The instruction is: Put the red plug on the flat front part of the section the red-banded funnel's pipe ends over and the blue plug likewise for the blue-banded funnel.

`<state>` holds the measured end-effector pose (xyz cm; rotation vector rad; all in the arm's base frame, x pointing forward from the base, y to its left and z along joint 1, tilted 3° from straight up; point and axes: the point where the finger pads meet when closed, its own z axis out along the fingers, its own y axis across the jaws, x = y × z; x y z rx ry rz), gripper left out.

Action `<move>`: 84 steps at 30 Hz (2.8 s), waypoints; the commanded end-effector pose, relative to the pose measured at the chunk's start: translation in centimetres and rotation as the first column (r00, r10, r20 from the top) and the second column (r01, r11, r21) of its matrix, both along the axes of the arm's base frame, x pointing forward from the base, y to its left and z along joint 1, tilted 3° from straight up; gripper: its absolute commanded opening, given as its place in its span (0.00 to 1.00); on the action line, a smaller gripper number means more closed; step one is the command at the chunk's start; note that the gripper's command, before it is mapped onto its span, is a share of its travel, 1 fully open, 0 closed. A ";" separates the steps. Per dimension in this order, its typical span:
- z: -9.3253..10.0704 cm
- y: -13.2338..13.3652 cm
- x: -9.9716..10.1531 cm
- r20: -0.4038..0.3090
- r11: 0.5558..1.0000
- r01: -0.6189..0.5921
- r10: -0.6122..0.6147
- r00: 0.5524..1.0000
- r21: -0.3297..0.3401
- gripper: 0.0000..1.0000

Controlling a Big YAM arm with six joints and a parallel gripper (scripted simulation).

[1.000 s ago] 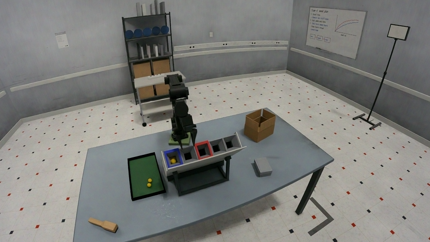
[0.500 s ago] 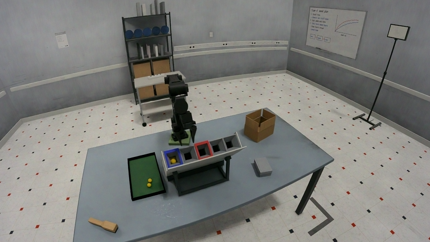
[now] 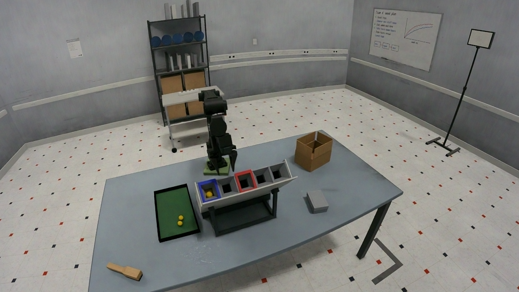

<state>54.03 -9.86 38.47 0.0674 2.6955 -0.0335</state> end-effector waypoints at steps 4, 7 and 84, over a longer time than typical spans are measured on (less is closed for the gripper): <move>2.7 0.0 0.8 0.047 1.000 0.001 -0.001 0.999 -0.009 0.59; 2.7 0.0 0.8 0.041 1.000 0.001 0.000 0.999 -0.008 0.59; 4.0 0.0 1.5 0.053 1.000 0.001 -0.001 0.999 -0.010 0.59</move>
